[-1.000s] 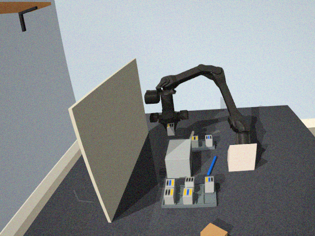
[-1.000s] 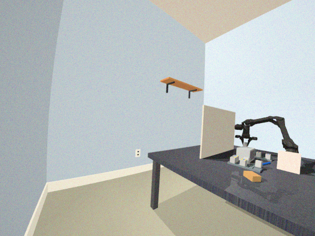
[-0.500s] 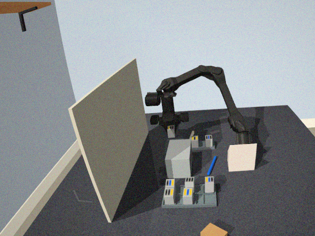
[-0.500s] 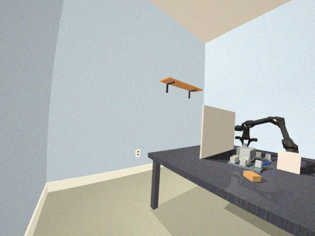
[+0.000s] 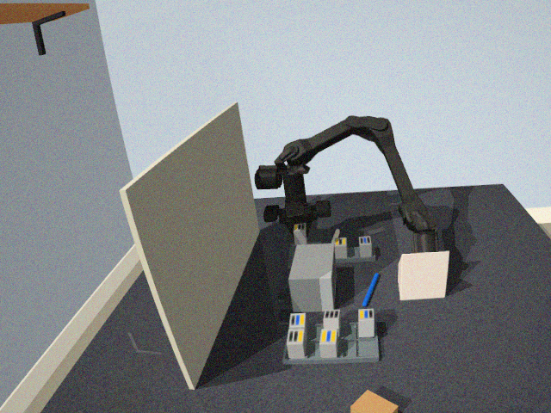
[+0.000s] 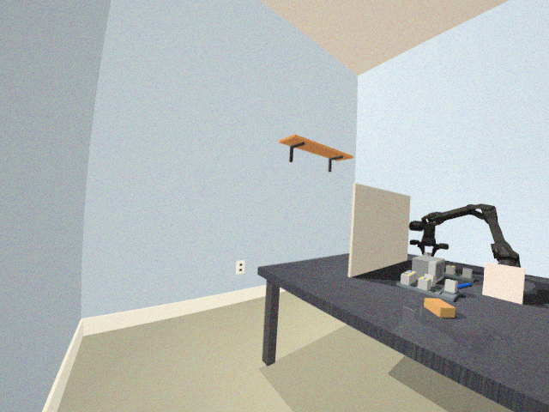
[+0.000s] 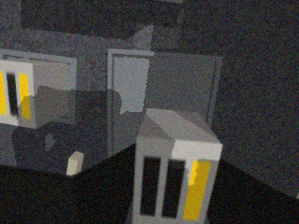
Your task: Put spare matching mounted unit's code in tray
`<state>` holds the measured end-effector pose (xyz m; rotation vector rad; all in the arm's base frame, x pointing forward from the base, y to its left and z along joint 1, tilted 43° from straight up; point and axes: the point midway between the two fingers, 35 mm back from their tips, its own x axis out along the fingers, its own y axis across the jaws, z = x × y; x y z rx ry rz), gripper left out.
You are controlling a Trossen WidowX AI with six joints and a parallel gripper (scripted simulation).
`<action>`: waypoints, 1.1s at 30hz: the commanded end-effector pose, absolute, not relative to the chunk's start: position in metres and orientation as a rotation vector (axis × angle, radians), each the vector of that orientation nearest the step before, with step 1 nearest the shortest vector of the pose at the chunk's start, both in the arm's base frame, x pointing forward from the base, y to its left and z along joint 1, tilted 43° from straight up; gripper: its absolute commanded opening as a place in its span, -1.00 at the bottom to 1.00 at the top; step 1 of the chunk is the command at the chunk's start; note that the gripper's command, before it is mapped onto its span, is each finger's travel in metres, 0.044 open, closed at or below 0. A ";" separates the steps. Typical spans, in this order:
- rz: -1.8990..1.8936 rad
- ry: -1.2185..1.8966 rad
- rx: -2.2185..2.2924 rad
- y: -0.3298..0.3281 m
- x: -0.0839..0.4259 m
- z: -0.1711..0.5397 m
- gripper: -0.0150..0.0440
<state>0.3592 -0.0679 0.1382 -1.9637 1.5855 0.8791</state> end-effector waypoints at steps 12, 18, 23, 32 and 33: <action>0.885 1.581 -1.965 -0.076 0.359 0.129 -0.49; 0.884 1.581 -1.964 -0.079 0.359 0.126 -0.49; 0.883 1.582 -1.964 -0.082 0.359 0.123 -0.49; 0.882 1.583 -1.964 -0.088 0.359 0.118 -0.49; 0.882 1.583 -1.964 -0.088 0.359 0.118 -0.49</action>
